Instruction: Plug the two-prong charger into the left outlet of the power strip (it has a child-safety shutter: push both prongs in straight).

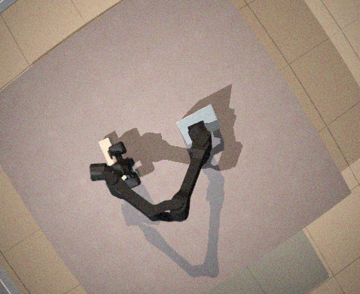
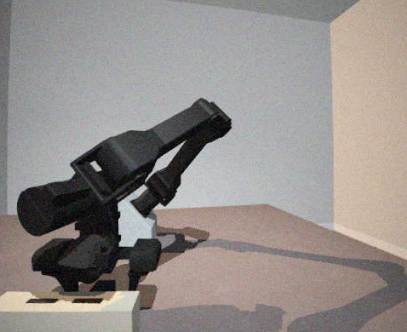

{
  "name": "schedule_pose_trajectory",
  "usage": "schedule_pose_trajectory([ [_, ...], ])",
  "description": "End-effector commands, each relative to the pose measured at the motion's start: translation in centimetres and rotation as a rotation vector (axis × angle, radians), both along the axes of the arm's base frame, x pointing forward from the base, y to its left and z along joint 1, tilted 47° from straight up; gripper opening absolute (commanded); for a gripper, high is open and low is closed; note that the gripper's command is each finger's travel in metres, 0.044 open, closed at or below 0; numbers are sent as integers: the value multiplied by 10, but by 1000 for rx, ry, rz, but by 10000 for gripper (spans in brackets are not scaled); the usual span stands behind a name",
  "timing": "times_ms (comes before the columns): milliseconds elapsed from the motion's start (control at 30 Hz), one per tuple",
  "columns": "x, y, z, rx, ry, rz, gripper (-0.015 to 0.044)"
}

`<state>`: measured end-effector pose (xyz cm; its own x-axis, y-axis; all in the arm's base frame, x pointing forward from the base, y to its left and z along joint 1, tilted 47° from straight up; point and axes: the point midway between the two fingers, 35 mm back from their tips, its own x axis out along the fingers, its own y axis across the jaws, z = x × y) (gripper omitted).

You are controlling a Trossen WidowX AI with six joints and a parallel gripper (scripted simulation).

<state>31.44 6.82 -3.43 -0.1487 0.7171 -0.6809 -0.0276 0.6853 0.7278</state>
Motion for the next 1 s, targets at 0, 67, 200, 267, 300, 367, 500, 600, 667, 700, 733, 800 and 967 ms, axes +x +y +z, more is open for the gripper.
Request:
schedule_pose_trajectory([
  [0,-2,0,0,5,-3,0,440],
  [67,-3,0,0,6,-4,-1,440],
  [200,-4,0,0,6,-7,-1,440],
  [267,-5,0,0,7,-8,-2,440],
  [300,-5,0,0,7,-9,-2,440],
  [367,-6,0,0,7,-10,-2,440],
  [500,-6,0,0,7,-12,-2,440],
  [600,-7,0,0,7,-12,-2,440],
  [667,-9,0,0,7,-11,-2,440],
  [700,-10,0,0,7,-11,-2,440],
  [733,-11,0,0,7,-11,-2,440],
  [800,-13,-1,0,7,-11,-2,440],
  [967,-18,-1,0,7,-11,-2,440],
])
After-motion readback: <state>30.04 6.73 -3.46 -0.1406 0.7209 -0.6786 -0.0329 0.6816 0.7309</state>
